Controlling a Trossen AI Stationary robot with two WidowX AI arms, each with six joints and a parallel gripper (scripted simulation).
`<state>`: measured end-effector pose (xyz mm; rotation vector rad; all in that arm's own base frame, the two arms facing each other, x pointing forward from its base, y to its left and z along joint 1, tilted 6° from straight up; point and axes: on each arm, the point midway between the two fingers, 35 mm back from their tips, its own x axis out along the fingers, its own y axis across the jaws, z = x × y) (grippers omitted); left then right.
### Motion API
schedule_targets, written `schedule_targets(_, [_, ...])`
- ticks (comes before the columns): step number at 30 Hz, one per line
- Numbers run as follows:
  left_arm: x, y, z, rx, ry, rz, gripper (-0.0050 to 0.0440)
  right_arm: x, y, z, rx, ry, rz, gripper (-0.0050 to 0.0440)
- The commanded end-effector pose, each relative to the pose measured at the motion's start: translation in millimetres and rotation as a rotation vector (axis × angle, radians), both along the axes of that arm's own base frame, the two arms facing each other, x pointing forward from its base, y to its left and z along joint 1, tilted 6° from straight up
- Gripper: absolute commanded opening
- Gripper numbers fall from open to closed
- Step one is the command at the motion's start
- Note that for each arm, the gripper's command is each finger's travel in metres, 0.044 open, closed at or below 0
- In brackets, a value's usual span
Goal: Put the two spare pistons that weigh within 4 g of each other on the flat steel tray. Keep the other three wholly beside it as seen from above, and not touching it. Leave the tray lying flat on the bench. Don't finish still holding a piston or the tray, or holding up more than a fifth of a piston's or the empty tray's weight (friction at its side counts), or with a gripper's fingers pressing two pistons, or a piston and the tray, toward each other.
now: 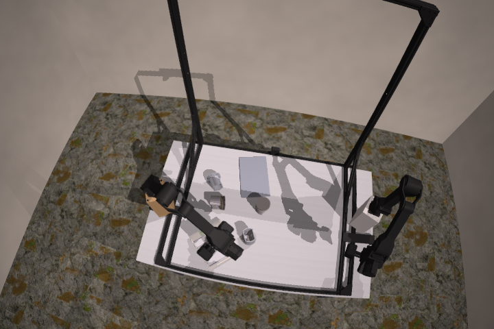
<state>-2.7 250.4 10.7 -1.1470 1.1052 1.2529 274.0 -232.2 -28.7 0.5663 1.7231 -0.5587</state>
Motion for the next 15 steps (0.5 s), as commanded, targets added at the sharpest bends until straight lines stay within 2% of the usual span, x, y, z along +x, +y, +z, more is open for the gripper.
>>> schedule_targets(1, [0.4, -0.1, 0.1, -0.001, -0.002, -0.004, 0.044, 2.4, -0.3, 12.1, -0.007, -0.013, -0.004, 0.0158])
schedule_targets(15, [0.4, -0.1, 0.1, -0.001, -0.002, -0.004, 0.044, 2.1, 1.7, 32.6, -0.008, -0.014, -0.004, 0.0158])
